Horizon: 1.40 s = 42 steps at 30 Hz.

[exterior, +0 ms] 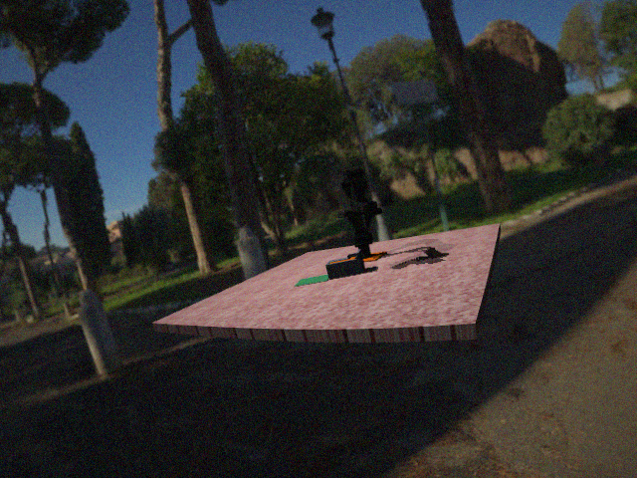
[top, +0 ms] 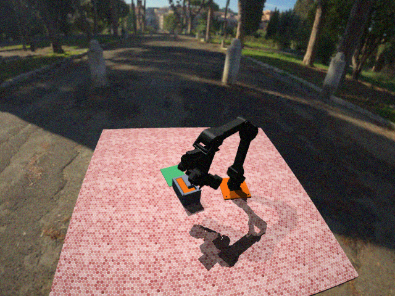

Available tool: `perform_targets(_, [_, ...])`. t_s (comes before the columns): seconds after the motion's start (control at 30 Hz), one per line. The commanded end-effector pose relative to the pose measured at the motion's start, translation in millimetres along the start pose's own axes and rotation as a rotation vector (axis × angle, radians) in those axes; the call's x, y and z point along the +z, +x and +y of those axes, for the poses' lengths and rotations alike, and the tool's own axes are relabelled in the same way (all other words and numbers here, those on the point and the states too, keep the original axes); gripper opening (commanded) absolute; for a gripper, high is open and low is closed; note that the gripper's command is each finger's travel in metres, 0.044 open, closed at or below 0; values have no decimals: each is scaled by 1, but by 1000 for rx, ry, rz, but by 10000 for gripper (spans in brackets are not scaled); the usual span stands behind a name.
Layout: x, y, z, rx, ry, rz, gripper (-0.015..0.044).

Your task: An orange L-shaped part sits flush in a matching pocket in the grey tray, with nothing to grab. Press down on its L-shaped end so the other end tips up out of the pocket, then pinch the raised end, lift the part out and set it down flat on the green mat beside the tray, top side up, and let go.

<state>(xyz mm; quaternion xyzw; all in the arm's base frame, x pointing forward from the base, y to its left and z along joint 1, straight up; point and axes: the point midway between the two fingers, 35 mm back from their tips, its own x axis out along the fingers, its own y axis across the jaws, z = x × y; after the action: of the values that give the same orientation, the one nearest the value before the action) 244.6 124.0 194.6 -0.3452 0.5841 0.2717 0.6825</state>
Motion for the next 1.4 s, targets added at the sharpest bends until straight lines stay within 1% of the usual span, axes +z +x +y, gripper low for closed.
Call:
perform_targets(0.0, [-26, 19, -31, 121, 609, 95, 180])
perform_targets(0.4, [-26, 21, -31, 121, 609, 95, 180])
perform_targets(0.5, [-25, 37, -30, 121, 609, 95, 180])
perform_targets(0.7, [-30, 90, -21, 121, 609, 95, 180])
perform_targets(0.97, [-30, 94, -21, 121, 609, 95, 180])
perform_targets(1.37, [-31, 114, -18, 121, 609, 95, 180])
